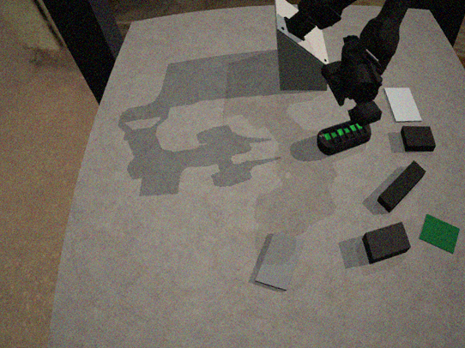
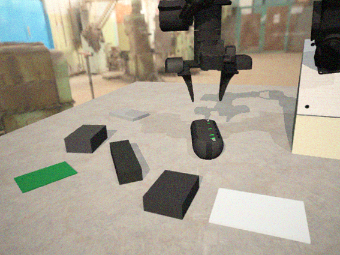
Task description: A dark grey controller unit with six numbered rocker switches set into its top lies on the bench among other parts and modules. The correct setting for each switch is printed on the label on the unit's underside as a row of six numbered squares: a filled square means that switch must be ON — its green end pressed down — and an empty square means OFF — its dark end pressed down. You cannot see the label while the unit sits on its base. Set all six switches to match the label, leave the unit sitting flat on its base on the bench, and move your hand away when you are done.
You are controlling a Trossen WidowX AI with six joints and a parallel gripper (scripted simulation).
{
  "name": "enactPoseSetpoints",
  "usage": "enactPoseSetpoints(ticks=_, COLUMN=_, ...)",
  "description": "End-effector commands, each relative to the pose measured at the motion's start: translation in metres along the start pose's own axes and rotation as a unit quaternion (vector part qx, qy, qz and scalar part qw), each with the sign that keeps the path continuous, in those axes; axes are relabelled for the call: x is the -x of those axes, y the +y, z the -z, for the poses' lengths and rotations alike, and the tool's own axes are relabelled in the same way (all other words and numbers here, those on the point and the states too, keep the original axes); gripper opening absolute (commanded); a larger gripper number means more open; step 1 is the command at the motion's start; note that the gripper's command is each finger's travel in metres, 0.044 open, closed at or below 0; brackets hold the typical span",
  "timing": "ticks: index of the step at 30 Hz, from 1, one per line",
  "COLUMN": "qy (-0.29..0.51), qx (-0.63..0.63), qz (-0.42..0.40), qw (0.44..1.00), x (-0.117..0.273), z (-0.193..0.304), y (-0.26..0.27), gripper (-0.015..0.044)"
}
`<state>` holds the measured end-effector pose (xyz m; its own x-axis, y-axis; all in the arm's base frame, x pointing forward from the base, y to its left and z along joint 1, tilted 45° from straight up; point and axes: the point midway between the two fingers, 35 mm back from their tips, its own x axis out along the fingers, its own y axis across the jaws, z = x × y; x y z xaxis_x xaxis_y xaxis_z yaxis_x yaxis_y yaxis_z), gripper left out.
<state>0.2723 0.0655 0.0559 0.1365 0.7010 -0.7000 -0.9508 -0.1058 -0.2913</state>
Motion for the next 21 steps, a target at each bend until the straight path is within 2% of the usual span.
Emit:
enactPoseSetpoints(ticks=1, qy=-0.001, qx=0.005, qz=0.003, qw=1.0, x=0.0015, z=-0.0012, y=-0.0014, gripper=0.0204)
enactPoseSetpoints(ticks=9, qy=-0.001, qx=0.005, qz=0.003, qw=1.0, x=0.0015, z=-0.0012, y=-0.0014, gripper=0.0)
enactPoseSetpoints(ticks=21, qy=-0.001, qx=0.005, qz=0.003, qw=1.0, x=0.0015, z=-0.0012, y=-0.0014, gripper=0.0)
